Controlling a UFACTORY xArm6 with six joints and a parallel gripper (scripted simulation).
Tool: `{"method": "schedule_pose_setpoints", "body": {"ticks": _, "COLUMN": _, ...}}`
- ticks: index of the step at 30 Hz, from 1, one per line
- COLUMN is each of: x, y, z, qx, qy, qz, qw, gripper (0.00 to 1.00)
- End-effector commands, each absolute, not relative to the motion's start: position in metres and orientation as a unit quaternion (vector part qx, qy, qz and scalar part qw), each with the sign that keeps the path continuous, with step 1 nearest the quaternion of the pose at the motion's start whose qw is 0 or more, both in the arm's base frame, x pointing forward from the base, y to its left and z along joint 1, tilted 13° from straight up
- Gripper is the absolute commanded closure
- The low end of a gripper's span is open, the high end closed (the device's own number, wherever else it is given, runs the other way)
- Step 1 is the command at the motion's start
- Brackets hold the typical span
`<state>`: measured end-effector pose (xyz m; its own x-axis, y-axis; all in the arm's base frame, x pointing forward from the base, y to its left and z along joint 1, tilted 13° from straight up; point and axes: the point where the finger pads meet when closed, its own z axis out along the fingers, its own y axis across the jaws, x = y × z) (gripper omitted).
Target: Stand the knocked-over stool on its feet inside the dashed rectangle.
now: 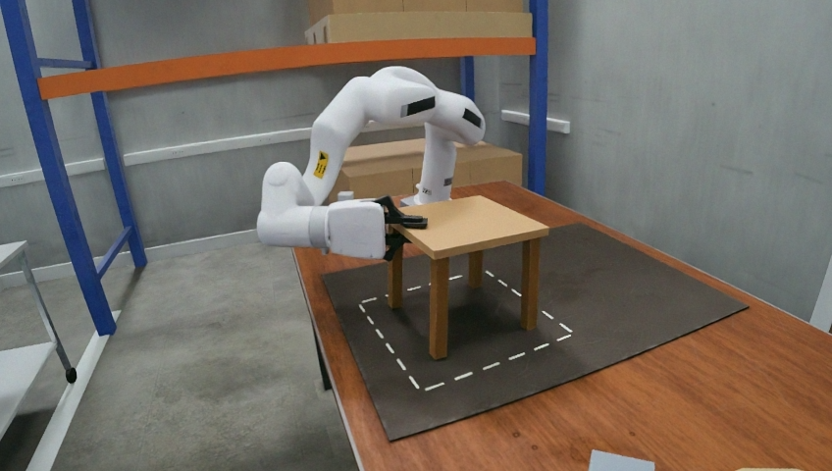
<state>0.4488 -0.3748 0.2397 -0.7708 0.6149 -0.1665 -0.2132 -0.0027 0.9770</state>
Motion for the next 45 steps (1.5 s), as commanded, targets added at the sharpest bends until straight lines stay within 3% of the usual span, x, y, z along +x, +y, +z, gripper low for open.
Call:
{"method": "schedule_pose_setpoints", "body": {"ticks": 1, "x": 0.4489, "y": -0.3779, "z": 0.2402, "qx": 0.156, "qy": 0.636, "qz": 0.693, "qw": 0.300, "gripper": 0.79}}
{"method": "schedule_pose_setpoints", "body": {"ticks": 29, "x": 0.4490, "y": -0.3806, "z": 0.2378, "qx": 0.156, "qy": 0.632, "qz": 0.698, "qw": 0.298, "gripper": 0.79}}
{"method": "schedule_pose_setpoints", "body": {"ticks": 30, "x": 0.4490, "y": -0.3806, "z": 0.2378, "qx": 0.156, "qy": 0.632, "qz": 0.698, "qw": 0.298, "gripper": 0.55}}
{"method": "schedule_pose_setpoints", "body": {"ticks": 45, "x": 0.4490, "y": -0.3806, "z": 0.2378, "qx": 0.156, "qy": 0.632, "qz": 0.698, "qw": 0.298, "gripper": 0.55}}
